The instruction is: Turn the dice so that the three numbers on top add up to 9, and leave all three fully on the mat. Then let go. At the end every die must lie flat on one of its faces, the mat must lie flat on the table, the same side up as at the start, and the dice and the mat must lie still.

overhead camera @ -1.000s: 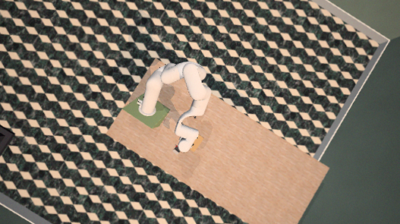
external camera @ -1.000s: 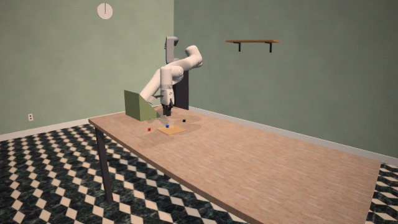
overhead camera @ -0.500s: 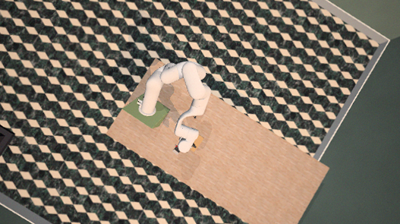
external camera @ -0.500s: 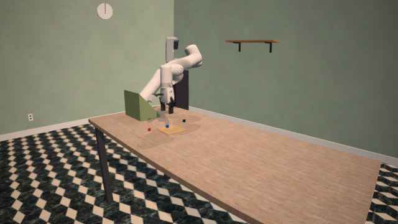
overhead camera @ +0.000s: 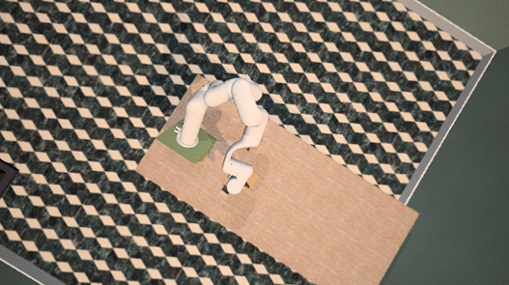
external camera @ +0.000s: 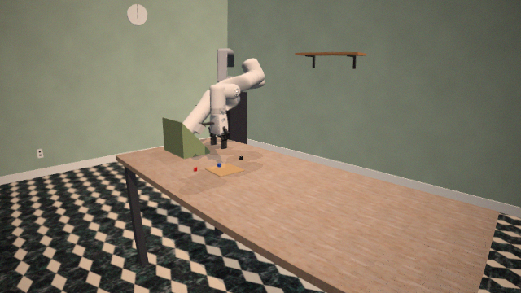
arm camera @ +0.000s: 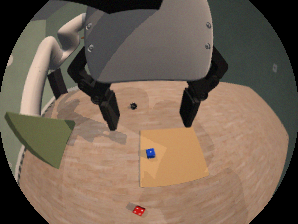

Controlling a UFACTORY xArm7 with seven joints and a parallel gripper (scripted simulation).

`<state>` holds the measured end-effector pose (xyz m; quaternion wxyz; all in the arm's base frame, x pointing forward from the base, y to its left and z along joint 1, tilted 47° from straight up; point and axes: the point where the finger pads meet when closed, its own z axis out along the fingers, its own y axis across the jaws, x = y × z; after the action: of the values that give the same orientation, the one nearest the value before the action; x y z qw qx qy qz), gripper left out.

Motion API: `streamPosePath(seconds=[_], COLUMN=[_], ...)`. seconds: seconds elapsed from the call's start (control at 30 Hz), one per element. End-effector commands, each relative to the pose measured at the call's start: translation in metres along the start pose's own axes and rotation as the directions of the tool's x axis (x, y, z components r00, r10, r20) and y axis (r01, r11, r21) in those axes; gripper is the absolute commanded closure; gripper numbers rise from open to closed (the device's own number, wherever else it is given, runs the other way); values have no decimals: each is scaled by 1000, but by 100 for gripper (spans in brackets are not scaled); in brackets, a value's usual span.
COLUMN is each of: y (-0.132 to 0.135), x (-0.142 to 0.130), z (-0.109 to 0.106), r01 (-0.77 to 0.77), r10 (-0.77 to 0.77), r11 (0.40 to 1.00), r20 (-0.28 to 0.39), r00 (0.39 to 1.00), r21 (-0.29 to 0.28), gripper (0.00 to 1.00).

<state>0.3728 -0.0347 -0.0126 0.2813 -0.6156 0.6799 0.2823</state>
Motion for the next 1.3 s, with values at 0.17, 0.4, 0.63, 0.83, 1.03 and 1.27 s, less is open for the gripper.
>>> streamPosePath(seconds=[0.17,0.4,0.63,0.83,1.03,1.27], y=[0,1,4,6,9,14], x=[-18,-35,-50,-63,-77,-93], z=[0,2,4,6,8,10], r01=[220,407,565,689,807,910], r10=[-220,-407,-565,-689,-807,-910], r11=[975,913,825,725,591,414], r20=[-3,-3,-3,-4,-4,-3], r00=[975,913,825,725,591,414], r21=[5,4,4,3,2,1], gripper=[0,0,0,0,0,0])
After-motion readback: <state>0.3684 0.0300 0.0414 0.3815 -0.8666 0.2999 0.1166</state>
